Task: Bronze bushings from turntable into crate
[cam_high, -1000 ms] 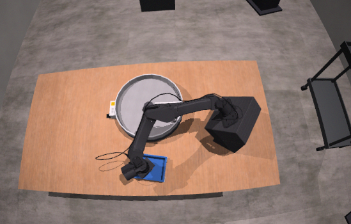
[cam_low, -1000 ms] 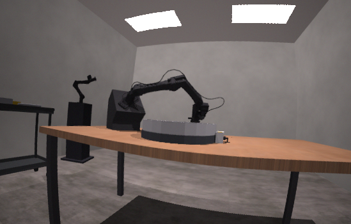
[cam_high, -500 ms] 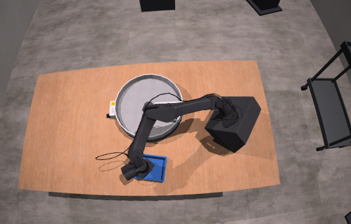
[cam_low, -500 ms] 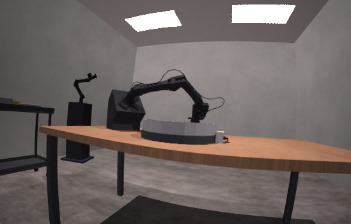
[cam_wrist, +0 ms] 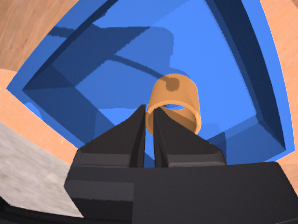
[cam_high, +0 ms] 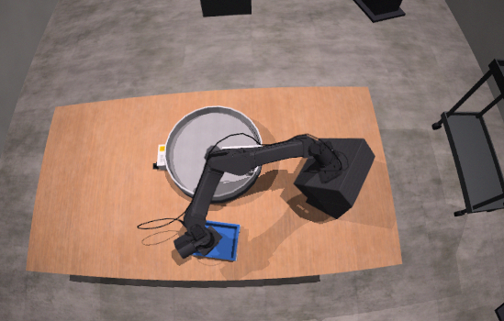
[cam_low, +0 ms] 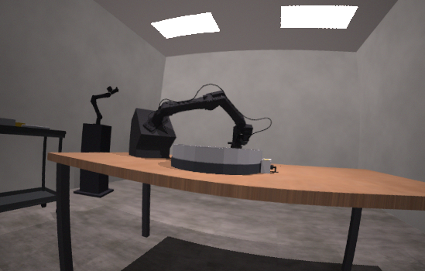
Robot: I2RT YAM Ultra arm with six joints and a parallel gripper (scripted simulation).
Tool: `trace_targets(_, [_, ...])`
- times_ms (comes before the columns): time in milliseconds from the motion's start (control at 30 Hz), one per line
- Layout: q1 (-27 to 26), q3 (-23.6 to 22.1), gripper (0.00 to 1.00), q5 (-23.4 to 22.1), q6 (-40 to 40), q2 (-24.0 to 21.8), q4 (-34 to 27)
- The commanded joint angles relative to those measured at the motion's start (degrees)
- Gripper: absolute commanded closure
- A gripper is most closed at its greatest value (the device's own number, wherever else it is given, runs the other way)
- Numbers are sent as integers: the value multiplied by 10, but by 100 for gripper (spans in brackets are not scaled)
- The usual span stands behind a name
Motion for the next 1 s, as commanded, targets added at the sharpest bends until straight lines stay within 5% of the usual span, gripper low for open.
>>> trace_targets(0, [16,2,100,0,-3,-18,-4])
trace_targets(967, [16,-3,100,1,-3,-21,9])
